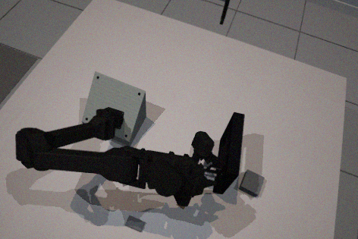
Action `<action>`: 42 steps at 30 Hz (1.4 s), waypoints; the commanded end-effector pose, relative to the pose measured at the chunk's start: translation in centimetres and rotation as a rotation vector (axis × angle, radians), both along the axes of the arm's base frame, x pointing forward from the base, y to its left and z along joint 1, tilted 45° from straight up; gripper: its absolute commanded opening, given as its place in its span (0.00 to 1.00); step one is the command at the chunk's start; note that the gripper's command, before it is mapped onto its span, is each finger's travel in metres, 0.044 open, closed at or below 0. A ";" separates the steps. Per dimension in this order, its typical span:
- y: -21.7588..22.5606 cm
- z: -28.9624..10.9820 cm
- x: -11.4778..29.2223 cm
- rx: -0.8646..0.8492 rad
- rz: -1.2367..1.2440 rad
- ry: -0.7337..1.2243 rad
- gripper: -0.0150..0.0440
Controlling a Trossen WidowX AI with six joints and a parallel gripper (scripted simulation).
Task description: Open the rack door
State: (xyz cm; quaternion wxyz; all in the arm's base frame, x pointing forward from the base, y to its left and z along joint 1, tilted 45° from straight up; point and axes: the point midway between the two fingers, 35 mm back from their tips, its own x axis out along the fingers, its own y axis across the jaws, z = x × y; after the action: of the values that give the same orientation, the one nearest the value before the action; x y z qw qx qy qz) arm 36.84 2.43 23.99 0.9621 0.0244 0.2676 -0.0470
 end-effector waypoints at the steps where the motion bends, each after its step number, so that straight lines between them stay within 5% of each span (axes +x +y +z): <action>1: 0.4 -1.3 0.4 -0.019 -0.028 0.101 0.74; 42: 3.8 -8.0 -1.2 -0.628 -0.199 0.888 0.74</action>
State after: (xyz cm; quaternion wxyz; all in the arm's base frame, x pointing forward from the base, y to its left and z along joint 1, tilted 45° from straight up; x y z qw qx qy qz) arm 35.75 5.93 15.98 0.7299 -0.2307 0.6082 -0.2098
